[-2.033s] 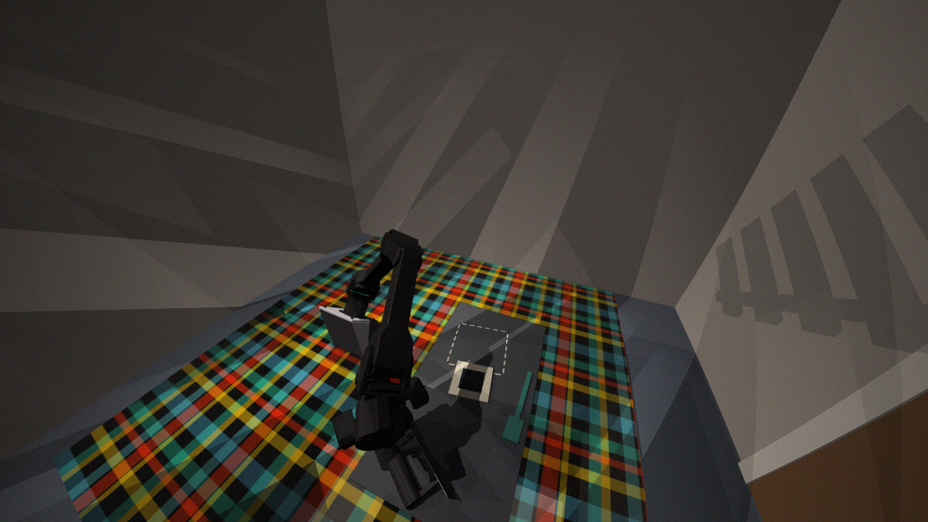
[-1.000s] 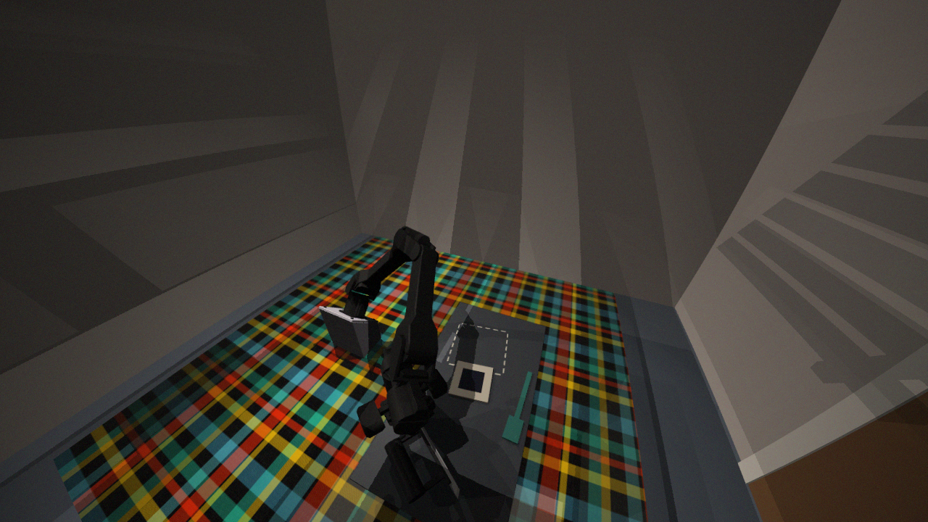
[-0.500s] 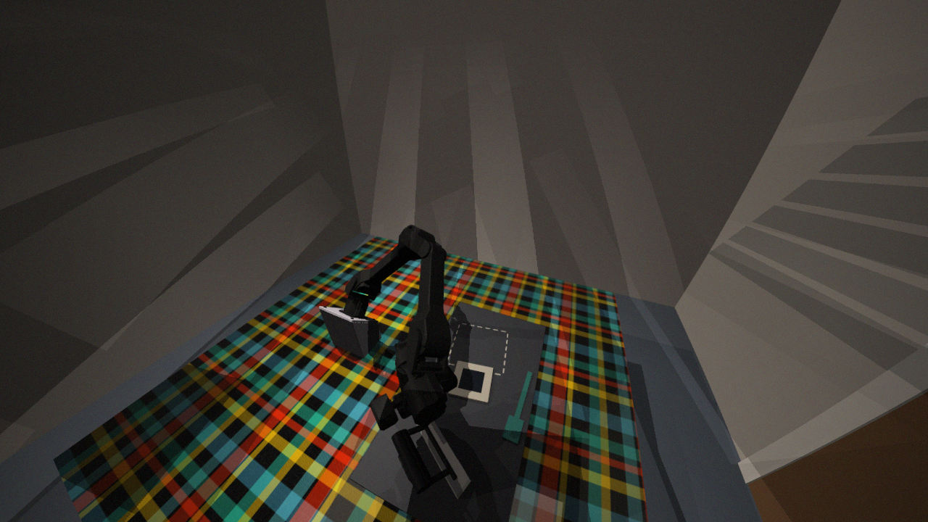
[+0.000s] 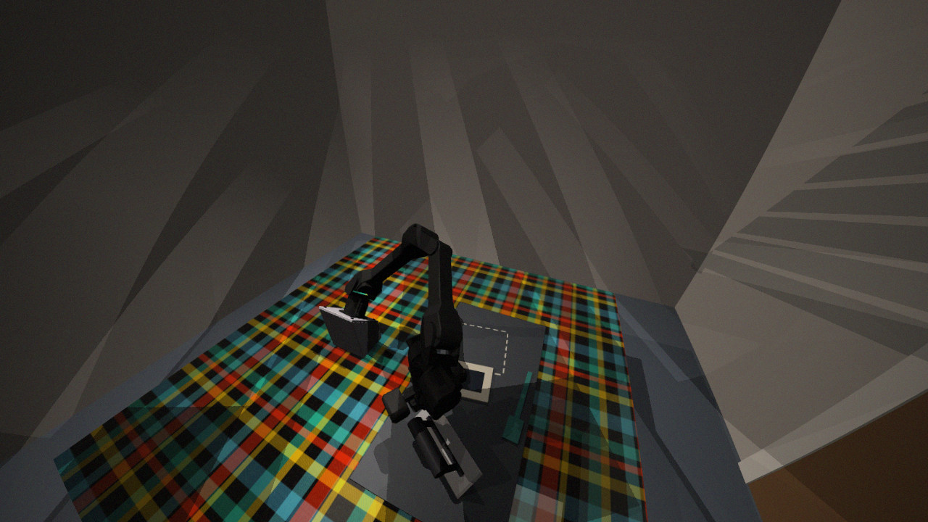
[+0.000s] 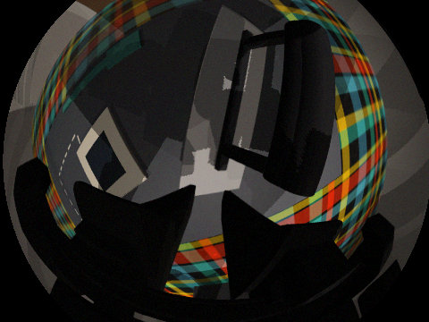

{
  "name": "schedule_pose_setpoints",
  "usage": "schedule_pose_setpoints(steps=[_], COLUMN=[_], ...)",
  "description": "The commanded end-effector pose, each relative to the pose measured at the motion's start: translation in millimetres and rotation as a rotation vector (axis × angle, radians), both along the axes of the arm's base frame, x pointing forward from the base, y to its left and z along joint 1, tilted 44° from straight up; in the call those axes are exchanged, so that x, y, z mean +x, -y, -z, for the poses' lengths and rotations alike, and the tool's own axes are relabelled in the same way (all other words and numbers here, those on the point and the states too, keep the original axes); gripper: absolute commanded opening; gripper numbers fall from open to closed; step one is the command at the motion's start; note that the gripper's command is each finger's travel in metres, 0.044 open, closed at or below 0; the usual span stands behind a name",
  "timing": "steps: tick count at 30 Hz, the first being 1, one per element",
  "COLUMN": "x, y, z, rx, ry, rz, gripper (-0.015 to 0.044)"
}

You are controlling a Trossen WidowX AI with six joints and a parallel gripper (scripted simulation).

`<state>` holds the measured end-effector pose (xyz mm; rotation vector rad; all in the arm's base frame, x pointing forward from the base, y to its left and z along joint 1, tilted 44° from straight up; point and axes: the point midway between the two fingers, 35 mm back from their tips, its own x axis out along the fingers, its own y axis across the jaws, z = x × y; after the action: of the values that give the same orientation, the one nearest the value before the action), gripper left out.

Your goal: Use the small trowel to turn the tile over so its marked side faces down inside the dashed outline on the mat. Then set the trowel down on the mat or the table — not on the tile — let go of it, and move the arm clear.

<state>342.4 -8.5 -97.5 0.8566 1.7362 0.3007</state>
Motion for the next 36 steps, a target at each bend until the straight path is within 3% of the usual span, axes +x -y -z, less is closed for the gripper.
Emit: schedule_pose_setpoints(steps=[1,4,17,21,36], x=[0,0,0,-3,-34], y=[0,0,0,9,75], z=[0,0,0,4,36], rx=[0.000,0.000,0.000,-0.002,-0.004], ry=[0.000,0.000,0.000,0.000,-0.003], rz=[0.000,0.000,0.001,0.002,-0.001], gripper=[0.0074,0.0000,0.0000,0.0100,0.0100])
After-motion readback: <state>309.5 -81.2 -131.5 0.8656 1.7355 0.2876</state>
